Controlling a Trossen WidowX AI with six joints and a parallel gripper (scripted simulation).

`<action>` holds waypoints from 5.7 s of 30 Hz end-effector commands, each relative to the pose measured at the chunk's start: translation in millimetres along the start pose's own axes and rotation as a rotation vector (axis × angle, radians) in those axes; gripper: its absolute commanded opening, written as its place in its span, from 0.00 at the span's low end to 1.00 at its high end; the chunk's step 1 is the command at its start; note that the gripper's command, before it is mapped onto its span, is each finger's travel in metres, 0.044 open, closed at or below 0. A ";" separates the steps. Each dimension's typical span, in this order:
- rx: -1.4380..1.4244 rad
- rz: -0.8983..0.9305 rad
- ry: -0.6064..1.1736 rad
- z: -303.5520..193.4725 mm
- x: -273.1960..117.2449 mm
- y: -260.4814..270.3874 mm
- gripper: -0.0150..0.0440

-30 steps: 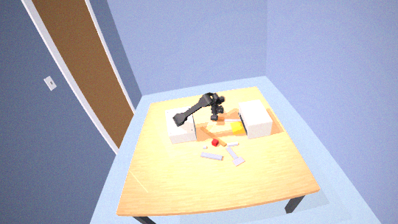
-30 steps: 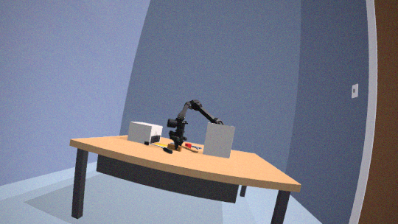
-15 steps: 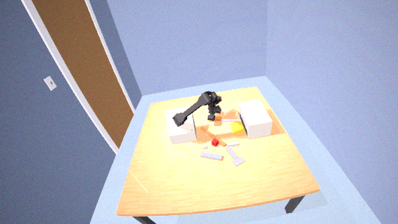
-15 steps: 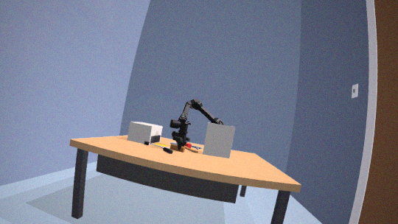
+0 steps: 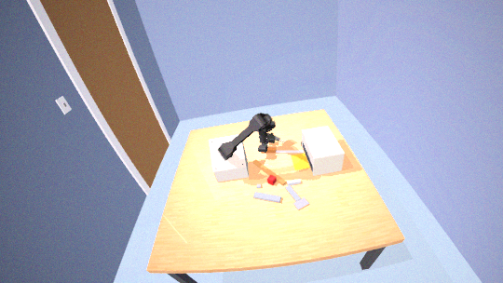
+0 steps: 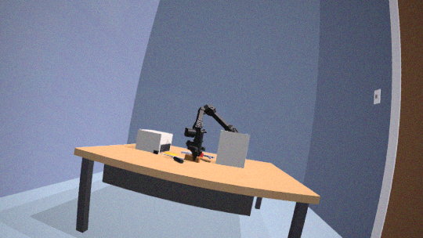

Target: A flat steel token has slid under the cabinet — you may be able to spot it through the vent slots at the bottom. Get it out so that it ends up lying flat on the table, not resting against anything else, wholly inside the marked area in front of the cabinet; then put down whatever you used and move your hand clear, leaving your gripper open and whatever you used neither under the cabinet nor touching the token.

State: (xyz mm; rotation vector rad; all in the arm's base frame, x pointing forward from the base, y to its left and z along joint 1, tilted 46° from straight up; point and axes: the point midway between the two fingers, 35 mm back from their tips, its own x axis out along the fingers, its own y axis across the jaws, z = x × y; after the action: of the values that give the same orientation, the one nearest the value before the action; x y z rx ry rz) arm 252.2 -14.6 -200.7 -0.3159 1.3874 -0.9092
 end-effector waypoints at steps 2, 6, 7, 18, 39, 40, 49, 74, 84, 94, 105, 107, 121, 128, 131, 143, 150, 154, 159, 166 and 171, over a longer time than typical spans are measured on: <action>-0.004 -0.004 0.001 -13.6 0.9 -0.2 0.25; -0.005 -0.004 0.001 -19.6 0.8 0.7 0.25; -0.005 -0.004 0.001 -20.3 0.8 1.0 0.25; -0.028 -0.002 0.000 -15.4 -0.9 -4.1 0.25; -0.089 -0.005 0.001 -17.5 -2.7 -23.4 0.25; -0.092 -0.005 0.001 -17.6 -2.8 -24.3 0.25; -0.097 -0.005 0.007 -18.6 -2.1 -25.3 0.43; -0.097 -0.006 0.002 -20.3 1.5 -25.3 0.71; -0.092 -0.001 0.003 -19.2 0.0 -23.8 0.49; -0.092 -0.001 0.003 -19.5 -0.1 -23.8 0.25; -0.100 -0.003 0.002 -5.7 0.0 -22.7 0.25; -0.102 -0.004 0.001 -2.4 0.0 -22.5 0.25; -0.106 -0.006 0.000 20.7 0.0 -21.2 0.25; -0.107 -0.006 0.000 31.3 0.0 -20.4 0.25; -0.107 -0.006 0.000 35.9 0.0 -20.1 0.25; -0.107 -0.007 -0.001 53.2 -0.1 -18.9 0.25; -0.106 -0.007 -0.001 62.6 -0.1 -18.3 0.25; -0.106 -0.007 -0.001 68.0 -0.1 -17.9 0.25; -0.106 -0.007 -0.001 74.4 -0.2 -17.4 0.25; -0.106 -0.007 -0.002 83.3 -0.2 -16.7 0.25; -0.106 -0.007 -0.002 89.3 -0.3 -16.2 0.25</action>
State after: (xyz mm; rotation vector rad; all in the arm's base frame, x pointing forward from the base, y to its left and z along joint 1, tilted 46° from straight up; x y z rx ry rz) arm 322.6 -50.8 -171.9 -0.4065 1.4391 -0.8434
